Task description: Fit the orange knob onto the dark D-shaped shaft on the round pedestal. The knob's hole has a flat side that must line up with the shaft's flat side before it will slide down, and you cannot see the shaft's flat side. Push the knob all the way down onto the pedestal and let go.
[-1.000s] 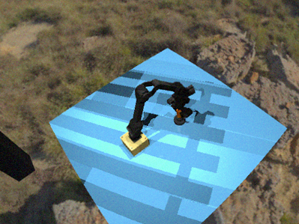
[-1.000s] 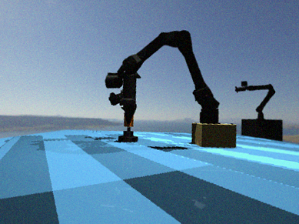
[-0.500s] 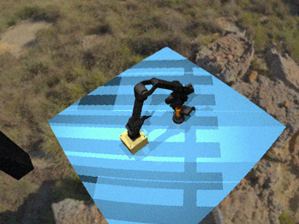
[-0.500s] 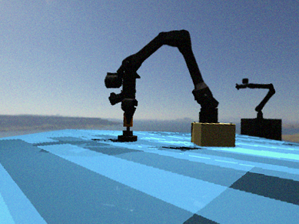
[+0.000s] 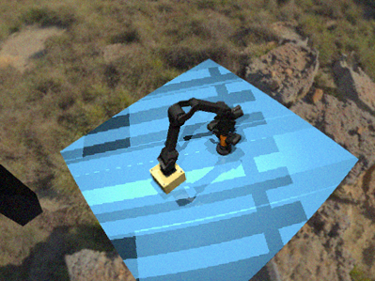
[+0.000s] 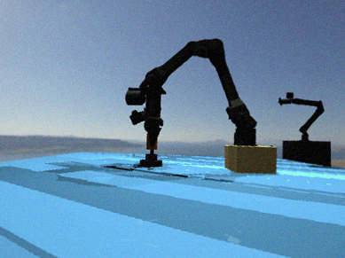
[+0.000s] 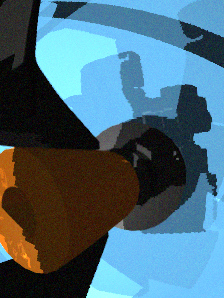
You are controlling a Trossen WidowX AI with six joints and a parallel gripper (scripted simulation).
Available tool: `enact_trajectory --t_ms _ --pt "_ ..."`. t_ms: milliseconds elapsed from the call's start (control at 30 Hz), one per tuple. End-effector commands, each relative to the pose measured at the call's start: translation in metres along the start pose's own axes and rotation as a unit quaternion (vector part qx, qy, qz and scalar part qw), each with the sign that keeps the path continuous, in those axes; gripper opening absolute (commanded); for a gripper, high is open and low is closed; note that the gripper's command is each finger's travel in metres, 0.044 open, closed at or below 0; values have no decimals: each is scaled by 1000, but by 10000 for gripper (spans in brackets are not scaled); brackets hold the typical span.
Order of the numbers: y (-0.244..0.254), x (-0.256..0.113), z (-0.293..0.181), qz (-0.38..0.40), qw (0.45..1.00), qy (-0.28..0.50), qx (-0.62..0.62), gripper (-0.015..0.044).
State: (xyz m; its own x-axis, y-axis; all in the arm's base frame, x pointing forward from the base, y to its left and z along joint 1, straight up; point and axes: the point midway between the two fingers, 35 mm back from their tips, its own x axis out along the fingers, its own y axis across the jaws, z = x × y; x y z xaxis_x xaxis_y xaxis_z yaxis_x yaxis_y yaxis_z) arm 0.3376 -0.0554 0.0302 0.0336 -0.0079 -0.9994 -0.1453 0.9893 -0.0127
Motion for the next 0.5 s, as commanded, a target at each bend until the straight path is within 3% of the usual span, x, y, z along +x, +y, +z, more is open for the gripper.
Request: enact_trajectory --t_ms 0,333,467 --pt "1 1 0 2 1000 -1 -3 0" --pt "0 -5 1 2 1000 -1 -8 0" --pt "0 -5 1 2 998 -1 -66 0"
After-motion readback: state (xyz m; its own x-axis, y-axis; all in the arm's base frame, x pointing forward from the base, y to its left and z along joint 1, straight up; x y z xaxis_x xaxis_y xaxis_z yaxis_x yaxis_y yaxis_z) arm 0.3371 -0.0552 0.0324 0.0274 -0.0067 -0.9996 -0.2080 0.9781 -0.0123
